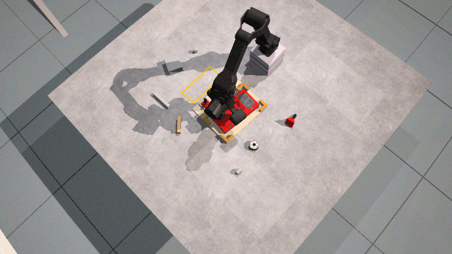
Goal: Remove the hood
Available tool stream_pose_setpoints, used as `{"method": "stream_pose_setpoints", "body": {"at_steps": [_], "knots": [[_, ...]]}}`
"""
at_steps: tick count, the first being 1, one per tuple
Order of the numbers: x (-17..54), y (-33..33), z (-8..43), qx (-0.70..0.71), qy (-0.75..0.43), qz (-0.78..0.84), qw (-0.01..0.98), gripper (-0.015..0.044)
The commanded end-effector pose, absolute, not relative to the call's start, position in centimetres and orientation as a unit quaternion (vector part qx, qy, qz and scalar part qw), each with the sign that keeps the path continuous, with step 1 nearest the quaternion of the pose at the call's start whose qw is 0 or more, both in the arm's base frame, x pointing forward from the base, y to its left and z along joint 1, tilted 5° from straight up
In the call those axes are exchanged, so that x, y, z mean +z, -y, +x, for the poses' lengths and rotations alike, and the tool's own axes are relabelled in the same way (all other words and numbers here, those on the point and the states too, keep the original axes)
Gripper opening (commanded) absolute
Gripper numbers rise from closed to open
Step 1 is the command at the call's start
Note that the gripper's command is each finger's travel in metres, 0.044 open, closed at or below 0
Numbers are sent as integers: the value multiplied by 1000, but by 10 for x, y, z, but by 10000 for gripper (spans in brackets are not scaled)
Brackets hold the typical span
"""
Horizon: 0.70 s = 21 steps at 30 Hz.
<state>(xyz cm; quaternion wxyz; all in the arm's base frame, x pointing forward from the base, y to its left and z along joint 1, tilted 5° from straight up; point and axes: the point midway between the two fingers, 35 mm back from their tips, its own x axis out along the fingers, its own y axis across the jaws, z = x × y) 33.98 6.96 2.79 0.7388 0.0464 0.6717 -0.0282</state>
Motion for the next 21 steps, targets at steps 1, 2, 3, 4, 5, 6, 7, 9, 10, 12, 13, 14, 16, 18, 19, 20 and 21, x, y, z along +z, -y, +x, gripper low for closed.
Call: {"method": "stream_pose_setpoints", "body": {"at_steps": [1,2,3,4,5,6,7,9,10,12,13,14,16,18,19,20,21], "knots": [[35,-70,341,-27,-667,47,743,0],[37,-70,341,-27,-667,47,743,0],[39,-70,341,-27,-667,47,743,0],[42,-70,340,-27,-667,47,743,0],[46,-69,340,-27,-667,47,743,0],[51,-69,340,-27,-667,47,743,0],[57,-69,339,-27,-667,47,743,0],[68,-69,338,-27,-667,47,743,0],[73,-69,337,-27,-667,47,743,0],[77,-69,336,-27,-667,47,743,0],[77,-69,336,-27,-667,47,743,0],[77,-69,336,-27,-667,47,743,0],[69,-68,338,-28,-669,47,741,0],[69,-63,338,-28,-669,47,741,0],[69,-59,339,-28,-669,47,741,0],[69,-55,339,-28,-669,47,741,0],[69,-51,339,-28,-669,47,741,0]]}}
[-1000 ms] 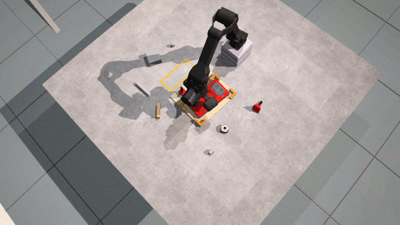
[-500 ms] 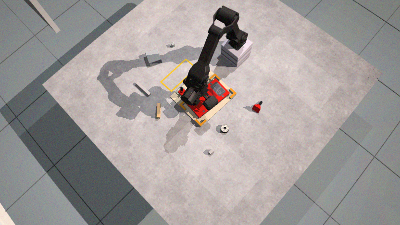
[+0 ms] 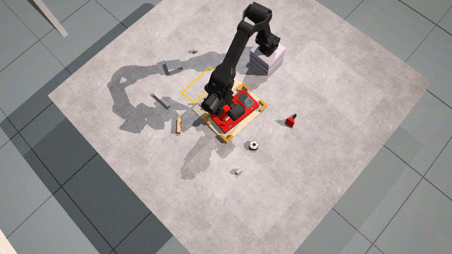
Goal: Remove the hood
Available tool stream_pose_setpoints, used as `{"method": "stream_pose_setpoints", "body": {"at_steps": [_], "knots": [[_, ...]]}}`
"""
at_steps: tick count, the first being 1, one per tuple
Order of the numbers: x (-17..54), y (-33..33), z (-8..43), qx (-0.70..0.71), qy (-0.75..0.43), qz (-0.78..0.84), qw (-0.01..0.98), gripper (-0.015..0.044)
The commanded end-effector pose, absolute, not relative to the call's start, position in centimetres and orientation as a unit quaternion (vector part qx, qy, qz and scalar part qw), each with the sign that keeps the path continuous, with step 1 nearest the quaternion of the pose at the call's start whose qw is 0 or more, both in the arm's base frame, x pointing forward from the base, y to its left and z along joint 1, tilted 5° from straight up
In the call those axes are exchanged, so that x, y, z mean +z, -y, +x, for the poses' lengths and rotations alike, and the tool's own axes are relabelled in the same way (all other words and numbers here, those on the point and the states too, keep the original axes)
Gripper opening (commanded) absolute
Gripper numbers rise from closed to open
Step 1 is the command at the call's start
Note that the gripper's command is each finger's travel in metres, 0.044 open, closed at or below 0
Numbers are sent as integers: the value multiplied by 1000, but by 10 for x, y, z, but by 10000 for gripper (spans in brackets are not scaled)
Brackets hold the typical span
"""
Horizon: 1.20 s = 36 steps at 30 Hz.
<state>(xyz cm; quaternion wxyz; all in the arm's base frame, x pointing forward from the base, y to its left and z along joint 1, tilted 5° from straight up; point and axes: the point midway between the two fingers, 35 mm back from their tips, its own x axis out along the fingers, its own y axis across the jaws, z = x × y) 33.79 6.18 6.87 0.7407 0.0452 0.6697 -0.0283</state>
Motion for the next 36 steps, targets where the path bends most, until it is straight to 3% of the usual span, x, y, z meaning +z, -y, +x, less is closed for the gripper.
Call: {"method": "stream_pose_setpoints", "body": {"at_steps": [1,36], "knots": [[69,-47,340,-28,-670,46,741,0],[69,87,320,-33,-669,44,741,0]]}}
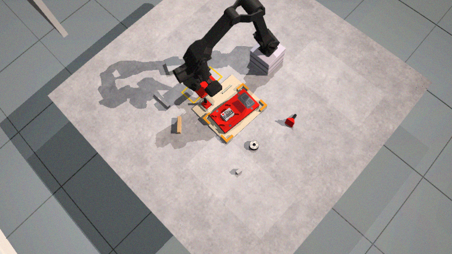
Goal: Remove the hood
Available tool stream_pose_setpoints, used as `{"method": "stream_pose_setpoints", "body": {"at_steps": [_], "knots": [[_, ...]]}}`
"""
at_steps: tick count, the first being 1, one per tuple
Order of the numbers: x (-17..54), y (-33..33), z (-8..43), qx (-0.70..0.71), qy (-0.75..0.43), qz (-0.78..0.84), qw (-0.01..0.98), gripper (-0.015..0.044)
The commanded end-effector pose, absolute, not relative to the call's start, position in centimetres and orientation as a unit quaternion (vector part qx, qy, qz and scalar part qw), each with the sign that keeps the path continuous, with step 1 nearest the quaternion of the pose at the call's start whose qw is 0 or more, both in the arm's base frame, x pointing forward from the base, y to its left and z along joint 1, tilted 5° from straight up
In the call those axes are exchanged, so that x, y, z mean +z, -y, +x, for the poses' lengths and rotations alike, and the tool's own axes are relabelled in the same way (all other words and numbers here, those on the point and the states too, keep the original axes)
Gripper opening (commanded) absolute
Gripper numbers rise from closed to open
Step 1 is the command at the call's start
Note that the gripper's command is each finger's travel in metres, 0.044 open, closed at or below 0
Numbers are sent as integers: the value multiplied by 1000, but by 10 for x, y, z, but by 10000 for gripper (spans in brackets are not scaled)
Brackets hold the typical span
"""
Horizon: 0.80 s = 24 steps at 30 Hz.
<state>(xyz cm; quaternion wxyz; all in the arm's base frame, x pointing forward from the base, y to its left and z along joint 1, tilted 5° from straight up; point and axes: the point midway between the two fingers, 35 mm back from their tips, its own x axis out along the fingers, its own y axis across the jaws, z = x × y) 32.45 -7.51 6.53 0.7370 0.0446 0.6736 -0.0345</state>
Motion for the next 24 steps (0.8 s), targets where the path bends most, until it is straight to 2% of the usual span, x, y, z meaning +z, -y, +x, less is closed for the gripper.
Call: {"method": "stream_pose_setpoints", "body": {"at_steps": [1,13,24], "knots": [[69,91,319,-33,-669,44,741,0],[69,133,300,-32,-668,42,742,0],[65,135,300,-32,-668,42,742,0]]}}
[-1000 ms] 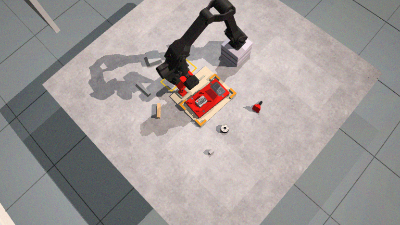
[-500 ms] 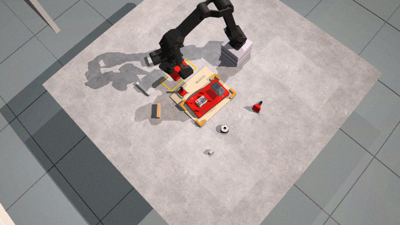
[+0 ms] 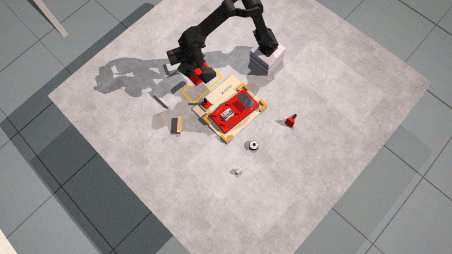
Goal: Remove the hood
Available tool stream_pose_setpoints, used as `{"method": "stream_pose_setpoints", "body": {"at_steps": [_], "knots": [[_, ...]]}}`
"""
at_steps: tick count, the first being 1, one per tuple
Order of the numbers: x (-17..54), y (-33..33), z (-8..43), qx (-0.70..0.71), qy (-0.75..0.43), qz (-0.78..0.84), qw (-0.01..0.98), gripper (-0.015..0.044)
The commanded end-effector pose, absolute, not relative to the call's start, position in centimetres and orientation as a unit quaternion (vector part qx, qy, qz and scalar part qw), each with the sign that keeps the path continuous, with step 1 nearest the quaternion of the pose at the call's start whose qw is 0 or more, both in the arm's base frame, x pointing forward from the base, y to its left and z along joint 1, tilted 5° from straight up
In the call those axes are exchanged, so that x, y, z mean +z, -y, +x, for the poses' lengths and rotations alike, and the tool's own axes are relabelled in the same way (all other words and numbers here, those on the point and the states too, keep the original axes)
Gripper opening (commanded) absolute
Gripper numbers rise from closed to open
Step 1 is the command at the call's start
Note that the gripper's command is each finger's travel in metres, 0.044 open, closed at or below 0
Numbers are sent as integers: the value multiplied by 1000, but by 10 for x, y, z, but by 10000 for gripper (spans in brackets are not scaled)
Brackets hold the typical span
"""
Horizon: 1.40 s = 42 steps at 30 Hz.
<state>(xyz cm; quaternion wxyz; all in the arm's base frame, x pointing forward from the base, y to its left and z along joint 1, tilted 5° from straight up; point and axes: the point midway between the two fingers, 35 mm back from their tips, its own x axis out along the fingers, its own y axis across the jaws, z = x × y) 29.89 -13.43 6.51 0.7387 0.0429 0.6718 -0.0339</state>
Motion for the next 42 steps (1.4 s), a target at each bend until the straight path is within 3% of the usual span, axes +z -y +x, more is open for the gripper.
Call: {"method": "stream_pose_setpoints", "body": {"at_steps": [1,42], "knots": [[65,135,300,-32,-668,42,742,0],[36,136,305,-32,-668,42,742,0]]}}
